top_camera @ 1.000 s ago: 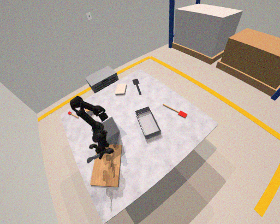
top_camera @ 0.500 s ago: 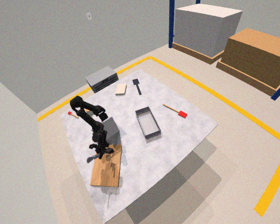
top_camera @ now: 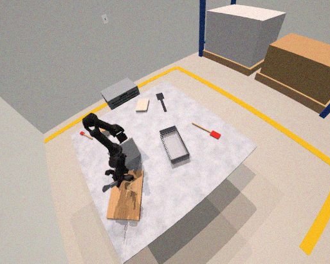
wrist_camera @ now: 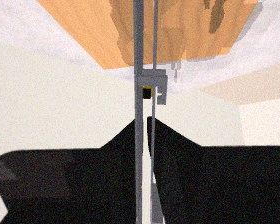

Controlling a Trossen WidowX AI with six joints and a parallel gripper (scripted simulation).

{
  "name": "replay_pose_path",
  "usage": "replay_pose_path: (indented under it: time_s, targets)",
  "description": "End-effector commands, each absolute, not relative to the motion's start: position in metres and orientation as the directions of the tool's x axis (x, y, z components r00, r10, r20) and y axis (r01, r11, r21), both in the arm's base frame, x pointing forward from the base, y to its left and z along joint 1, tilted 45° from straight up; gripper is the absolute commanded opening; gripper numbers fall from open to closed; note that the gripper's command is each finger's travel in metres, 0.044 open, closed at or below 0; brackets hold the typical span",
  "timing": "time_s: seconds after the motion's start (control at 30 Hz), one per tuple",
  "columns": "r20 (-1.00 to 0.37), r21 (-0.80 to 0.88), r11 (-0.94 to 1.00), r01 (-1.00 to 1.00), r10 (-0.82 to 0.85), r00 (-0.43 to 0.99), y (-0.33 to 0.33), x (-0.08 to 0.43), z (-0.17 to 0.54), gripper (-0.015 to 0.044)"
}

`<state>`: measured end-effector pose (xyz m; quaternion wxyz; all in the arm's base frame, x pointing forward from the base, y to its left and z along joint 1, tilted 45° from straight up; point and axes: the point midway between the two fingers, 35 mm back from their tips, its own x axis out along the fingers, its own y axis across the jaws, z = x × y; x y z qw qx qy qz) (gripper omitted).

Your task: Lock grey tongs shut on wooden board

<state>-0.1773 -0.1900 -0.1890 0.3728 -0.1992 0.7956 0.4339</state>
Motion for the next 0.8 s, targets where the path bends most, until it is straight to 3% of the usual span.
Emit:
replay_pose_path:
  time_s: [0.0, 0.77]
  targets:
    - [-0.771, 0.541, 0.545, -0.64, 0.018, -0.637, -0.193, -0.179, -0.192, -0.015]
    - [-0.855, 0.515, 0.546, -0.661, 0.274, -0.44, -0.208, -0.19, -0.23, -0.015]
